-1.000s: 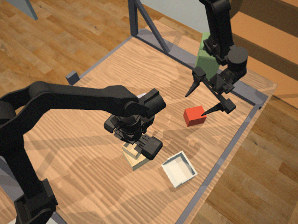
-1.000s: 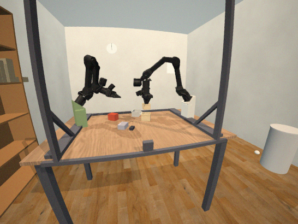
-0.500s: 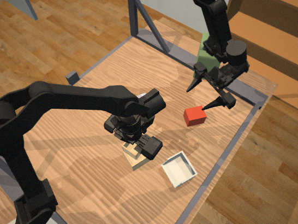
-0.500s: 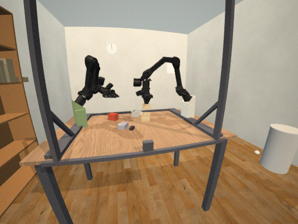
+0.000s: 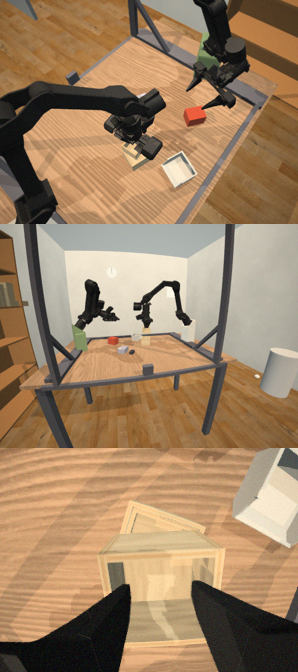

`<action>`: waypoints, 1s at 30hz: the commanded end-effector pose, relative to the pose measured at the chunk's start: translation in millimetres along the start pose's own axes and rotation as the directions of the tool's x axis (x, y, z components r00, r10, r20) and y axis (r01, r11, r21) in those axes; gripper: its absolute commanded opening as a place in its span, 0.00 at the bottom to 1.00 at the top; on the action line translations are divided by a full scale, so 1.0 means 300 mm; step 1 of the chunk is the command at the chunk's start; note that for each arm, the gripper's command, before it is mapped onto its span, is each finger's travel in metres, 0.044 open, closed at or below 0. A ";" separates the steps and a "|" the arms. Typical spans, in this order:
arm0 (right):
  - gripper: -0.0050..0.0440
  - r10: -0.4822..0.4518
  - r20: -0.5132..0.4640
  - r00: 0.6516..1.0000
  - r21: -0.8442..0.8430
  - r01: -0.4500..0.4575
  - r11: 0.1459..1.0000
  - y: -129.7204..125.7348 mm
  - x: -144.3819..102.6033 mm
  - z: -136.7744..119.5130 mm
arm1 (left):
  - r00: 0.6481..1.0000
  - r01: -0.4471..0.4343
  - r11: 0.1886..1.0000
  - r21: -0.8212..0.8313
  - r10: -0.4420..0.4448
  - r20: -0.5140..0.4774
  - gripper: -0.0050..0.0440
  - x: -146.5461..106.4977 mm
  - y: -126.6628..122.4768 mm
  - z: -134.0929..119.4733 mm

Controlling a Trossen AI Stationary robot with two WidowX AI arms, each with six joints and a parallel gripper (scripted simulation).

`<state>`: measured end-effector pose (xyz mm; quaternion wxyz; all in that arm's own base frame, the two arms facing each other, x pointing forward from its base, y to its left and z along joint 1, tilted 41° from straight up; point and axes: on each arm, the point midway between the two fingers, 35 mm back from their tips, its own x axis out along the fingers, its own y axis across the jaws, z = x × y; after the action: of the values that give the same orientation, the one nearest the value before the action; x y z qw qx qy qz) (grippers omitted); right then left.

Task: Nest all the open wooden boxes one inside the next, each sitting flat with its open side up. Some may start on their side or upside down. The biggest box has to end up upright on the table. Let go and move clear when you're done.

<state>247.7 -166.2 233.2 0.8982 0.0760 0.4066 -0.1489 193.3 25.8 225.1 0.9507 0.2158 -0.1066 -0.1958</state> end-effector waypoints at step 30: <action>0.61 -0.001 0.017 1.000 -0.005 0.001 1.000 -0.001 -0.016 0.016 | 0.997 -0.001 0.999 0.040 -0.002 0.075 0.92 0.044 0.000 0.171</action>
<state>247.7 -166.2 233.2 0.8982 0.0760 0.4066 -0.1489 191.7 5.1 263.3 0.9440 0.2168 -0.1417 -0.2043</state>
